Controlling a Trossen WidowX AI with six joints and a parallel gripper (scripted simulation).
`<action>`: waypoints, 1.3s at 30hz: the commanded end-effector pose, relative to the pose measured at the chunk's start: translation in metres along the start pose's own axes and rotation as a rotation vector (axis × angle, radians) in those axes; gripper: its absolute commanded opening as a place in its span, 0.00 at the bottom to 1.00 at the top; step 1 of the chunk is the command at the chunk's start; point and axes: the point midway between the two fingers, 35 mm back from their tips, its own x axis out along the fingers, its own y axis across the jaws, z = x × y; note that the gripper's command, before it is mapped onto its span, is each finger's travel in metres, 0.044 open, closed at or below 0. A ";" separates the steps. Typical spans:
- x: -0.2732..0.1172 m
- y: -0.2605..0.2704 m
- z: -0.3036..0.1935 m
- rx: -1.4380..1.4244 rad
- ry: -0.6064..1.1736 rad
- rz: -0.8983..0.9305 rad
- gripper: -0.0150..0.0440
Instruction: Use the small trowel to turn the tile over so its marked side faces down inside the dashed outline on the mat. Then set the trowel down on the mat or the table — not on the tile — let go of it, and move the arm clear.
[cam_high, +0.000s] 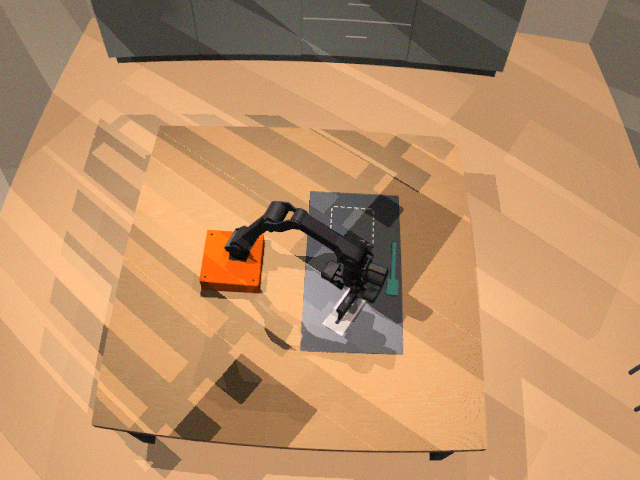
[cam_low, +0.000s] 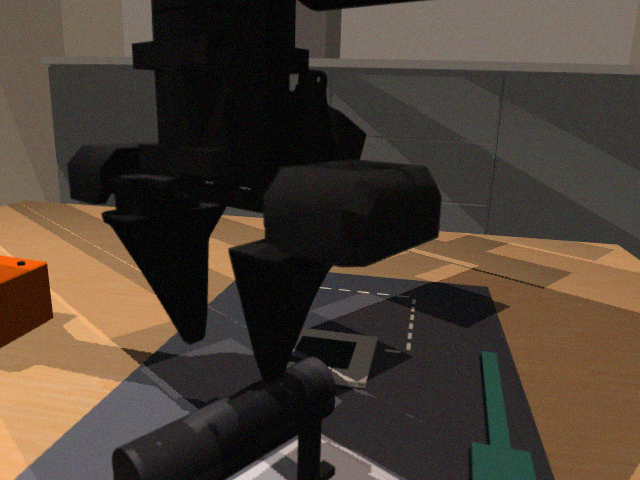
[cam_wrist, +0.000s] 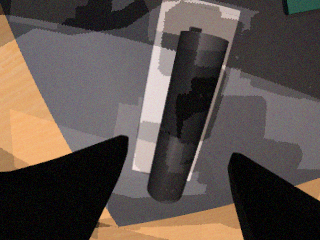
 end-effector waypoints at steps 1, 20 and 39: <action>0.001 -0.001 0.000 0.017 0.004 0.008 0.71; 0.021 -0.004 0.001 0.065 0.004 0.007 0.71; 0.046 -0.003 0.001 0.065 0.004 0.007 0.62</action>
